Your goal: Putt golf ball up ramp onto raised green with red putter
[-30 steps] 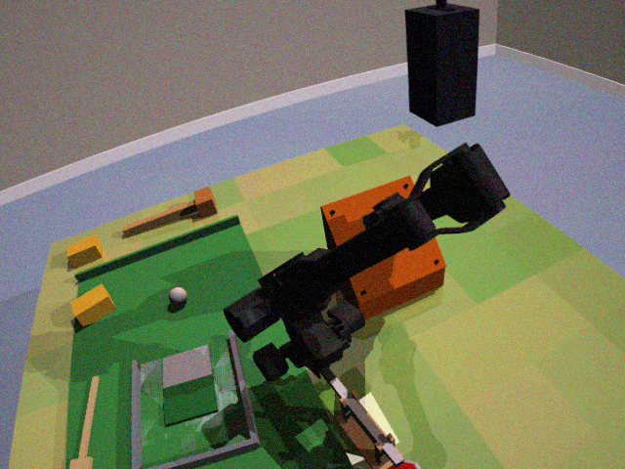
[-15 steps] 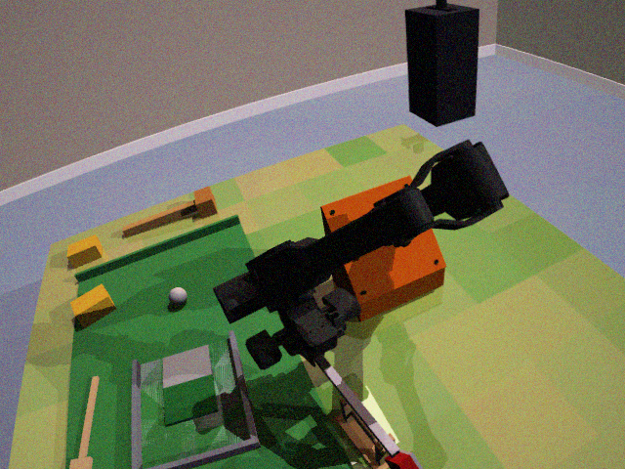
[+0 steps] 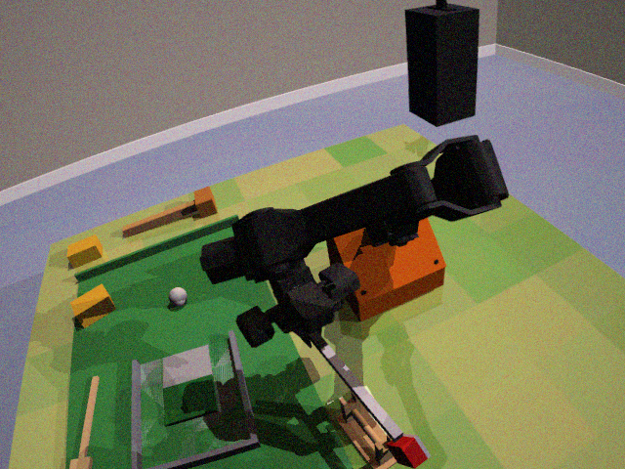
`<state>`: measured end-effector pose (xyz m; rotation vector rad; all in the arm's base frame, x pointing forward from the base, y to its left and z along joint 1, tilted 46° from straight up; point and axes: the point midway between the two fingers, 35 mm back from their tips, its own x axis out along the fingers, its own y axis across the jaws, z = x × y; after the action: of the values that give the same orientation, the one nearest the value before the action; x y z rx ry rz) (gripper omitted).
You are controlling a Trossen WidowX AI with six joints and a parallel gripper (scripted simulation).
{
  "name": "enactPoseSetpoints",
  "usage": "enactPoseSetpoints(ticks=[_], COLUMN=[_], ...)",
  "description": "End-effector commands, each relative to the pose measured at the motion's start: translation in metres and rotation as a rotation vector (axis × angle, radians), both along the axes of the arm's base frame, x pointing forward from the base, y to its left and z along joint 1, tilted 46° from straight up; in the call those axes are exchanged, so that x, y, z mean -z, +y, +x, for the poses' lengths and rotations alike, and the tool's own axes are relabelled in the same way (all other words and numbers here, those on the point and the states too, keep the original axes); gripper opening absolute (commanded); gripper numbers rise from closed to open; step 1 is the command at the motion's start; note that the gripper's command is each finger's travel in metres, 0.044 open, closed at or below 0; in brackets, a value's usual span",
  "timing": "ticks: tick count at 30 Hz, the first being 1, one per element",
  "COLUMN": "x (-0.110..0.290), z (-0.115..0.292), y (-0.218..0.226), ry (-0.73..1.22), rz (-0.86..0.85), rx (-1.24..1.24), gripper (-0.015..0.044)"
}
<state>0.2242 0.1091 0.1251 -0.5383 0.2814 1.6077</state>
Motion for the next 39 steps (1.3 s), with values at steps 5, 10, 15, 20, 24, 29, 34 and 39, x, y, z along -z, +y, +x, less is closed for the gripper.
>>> enactPoseSetpoints(ticks=[5, 10, 15, 20, 24, 29, 34, 39], x=[0.004, 0.019, 0.035, 0.053, 0.068, 0.088, 0.109, 0.13], z=[0.009, 0.026, 0.04, 0.052, 0.058, 0.064, 0.066, 0.065], y=[-0.012, -0.032, -0.055, -0.079, -0.1, -0.127, -0.153, -0.178], ry=[0.054, 0.166, 0.278, 0.391, 0.476, 0.581, 0.695, 0.814], rz=[-0.019, -0.058, -0.091, -0.121, -0.141, -0.164, -0.181, -0.194], rx=[0.048, 0.145, 0.242, 0.339, 0.417, 0.514, 0.61, 0.706], gripper=[0.0, 0.0, 0.0, 0.0, 0.0, 0.0, 0.0, 0.0])
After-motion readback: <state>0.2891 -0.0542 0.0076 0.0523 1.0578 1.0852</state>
